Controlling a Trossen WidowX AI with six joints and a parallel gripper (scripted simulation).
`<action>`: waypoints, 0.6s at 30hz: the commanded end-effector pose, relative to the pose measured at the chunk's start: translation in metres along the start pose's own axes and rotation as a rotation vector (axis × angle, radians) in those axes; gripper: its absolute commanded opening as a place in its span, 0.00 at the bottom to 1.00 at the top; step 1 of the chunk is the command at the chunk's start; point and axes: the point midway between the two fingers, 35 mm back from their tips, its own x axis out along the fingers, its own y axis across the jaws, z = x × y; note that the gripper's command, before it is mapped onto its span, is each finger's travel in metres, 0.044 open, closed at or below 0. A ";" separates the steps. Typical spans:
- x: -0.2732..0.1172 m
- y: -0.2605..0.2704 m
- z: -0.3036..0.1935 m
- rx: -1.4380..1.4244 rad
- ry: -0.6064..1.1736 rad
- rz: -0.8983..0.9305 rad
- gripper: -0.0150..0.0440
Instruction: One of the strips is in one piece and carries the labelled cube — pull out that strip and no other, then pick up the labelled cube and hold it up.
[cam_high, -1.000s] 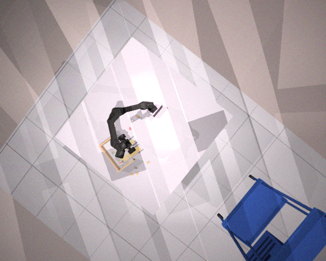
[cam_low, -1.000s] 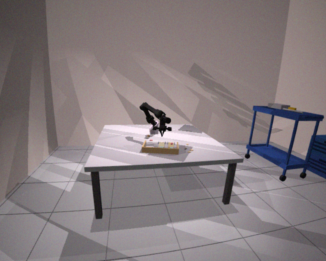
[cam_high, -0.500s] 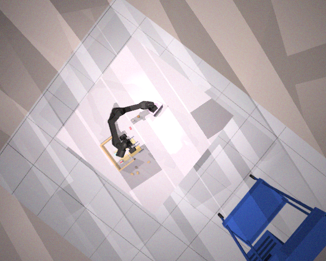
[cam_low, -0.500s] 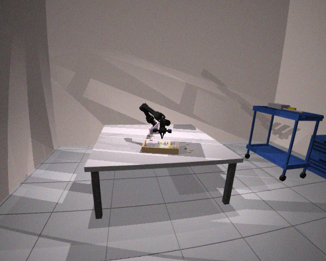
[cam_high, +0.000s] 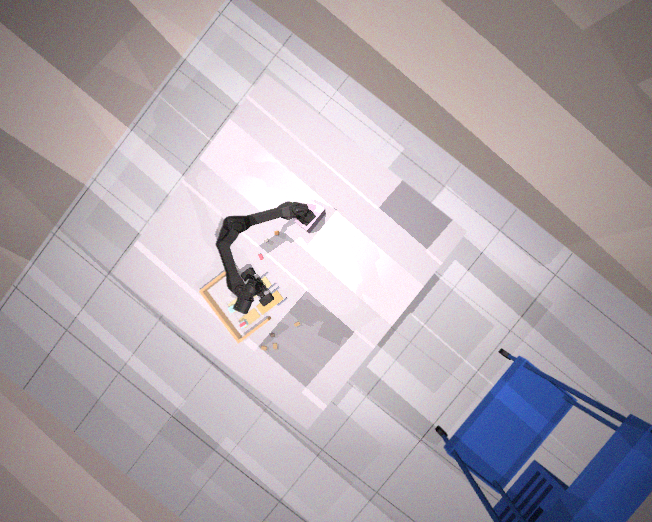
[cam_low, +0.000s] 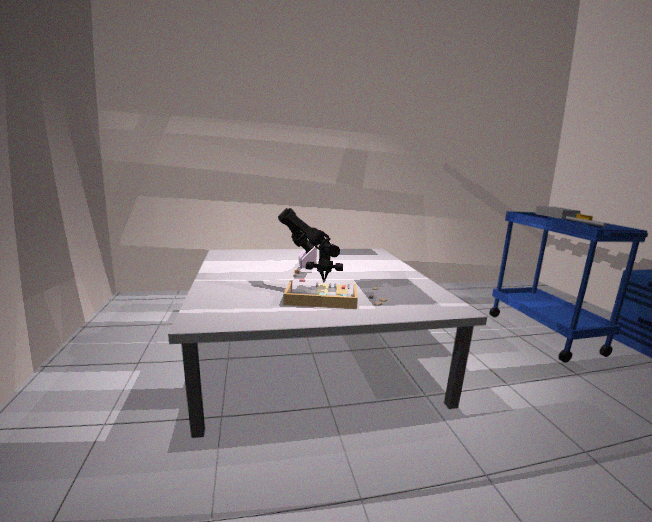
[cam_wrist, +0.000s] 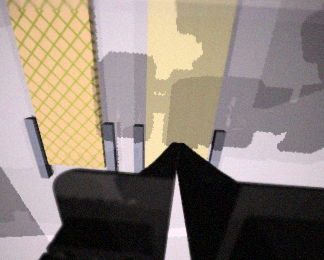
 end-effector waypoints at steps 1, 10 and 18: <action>0.010 -0.001 -0.004 -0.012 0.006 -0.008 0.25; 0.020 -0.002 -0.005 -0.012 0.006 -0.010 0.25; 0.020 -0.002 -0.005 -0.012 0.006 -0.010 0.25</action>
